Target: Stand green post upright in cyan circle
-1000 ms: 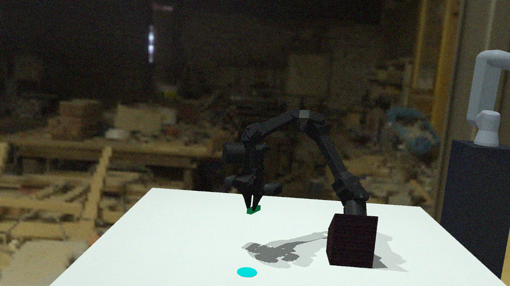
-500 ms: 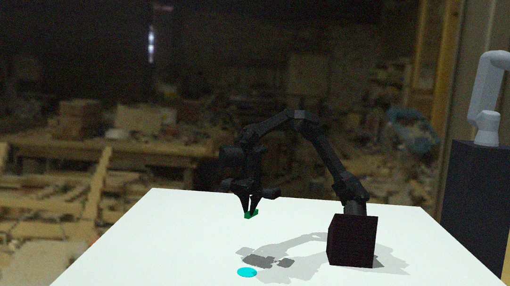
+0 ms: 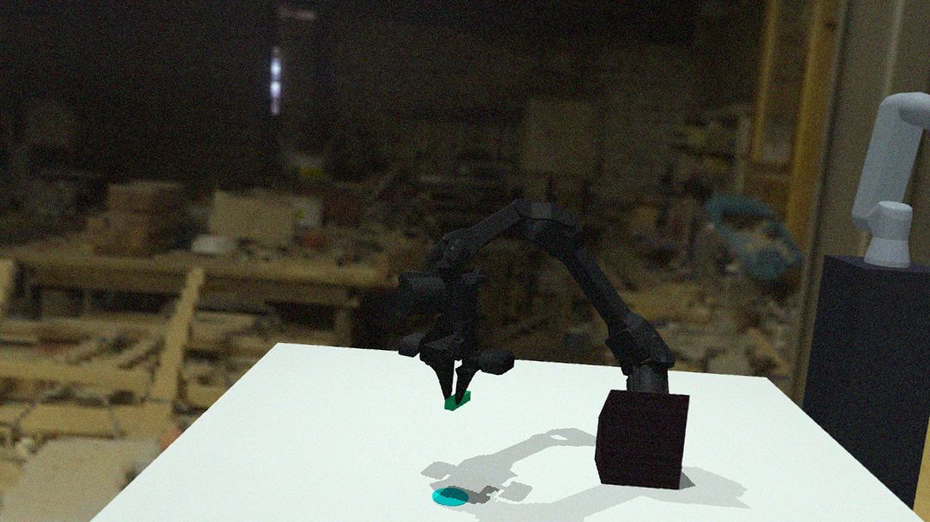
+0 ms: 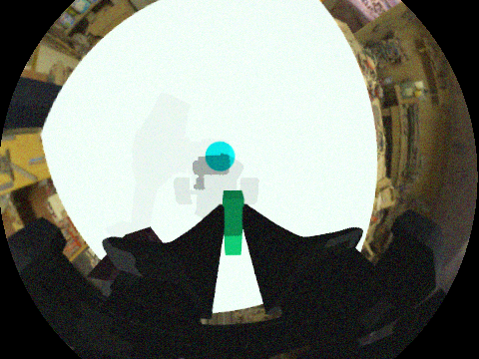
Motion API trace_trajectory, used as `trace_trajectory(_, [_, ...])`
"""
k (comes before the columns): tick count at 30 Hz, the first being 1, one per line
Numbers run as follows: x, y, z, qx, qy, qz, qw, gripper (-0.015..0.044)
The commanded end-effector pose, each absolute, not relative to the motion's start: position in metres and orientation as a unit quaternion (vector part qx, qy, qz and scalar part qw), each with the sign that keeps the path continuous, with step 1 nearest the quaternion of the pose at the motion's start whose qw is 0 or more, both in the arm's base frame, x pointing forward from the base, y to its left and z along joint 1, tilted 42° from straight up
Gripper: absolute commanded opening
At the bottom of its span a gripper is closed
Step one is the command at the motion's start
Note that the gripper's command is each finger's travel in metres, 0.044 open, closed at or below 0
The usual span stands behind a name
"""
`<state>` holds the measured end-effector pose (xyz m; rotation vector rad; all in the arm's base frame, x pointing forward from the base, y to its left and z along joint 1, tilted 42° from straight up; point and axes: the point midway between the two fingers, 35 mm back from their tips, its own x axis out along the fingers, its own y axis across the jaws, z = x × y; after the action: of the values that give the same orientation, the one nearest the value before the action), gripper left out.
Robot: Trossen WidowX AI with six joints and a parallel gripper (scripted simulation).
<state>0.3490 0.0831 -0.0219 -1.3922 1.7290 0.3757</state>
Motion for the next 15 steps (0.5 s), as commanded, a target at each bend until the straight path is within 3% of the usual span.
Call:
trace_trajectory(1, [0.347, 0.095, -0.032, -0.558, 0.694, 0.152, 0.428, 0.0023])
trace_trajectory(15, [0.343, 0.109, -0.050, -0.553, 0.696, 0.159, 0.430, 0.0023])
